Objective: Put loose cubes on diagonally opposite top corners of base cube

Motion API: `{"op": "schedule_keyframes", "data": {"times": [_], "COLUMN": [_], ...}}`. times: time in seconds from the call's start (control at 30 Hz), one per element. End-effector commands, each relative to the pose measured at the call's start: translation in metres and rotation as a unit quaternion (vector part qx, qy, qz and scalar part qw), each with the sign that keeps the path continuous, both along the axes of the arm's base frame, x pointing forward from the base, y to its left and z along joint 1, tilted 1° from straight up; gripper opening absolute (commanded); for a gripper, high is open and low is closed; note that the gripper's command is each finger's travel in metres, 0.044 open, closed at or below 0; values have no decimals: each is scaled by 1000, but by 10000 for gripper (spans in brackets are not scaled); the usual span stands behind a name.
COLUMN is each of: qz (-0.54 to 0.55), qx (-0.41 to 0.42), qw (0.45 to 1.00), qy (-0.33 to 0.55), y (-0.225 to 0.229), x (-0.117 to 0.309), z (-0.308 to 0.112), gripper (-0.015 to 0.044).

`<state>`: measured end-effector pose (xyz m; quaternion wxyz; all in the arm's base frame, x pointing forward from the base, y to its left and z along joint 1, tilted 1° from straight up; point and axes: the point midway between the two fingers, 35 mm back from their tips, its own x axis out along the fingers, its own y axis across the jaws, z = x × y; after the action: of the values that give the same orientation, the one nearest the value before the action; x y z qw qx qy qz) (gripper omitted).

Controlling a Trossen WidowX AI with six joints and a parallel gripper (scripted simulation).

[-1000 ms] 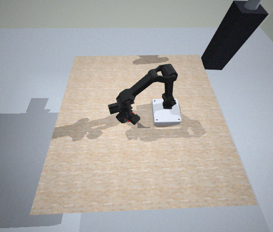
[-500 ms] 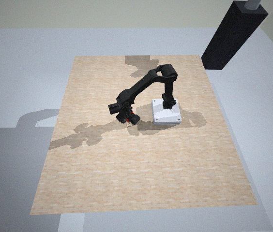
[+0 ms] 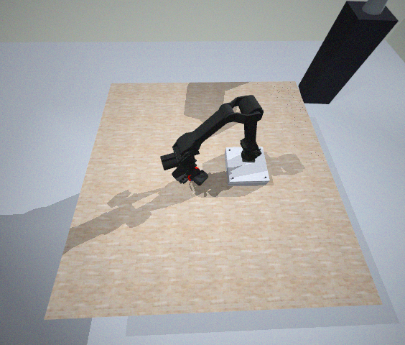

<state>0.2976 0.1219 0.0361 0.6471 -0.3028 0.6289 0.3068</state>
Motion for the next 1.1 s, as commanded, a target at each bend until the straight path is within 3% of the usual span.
{"op": "schedule_keyframes", "data": {"times": [0.0, 1.07], "qz": [-1, 0], "qx": [1, 0], "qw": [1000, 1000], "qy": [0, 0], "y": [0, -1], "x": [0, -1], "z": [5, 41], "gripper": [205, 205]}}
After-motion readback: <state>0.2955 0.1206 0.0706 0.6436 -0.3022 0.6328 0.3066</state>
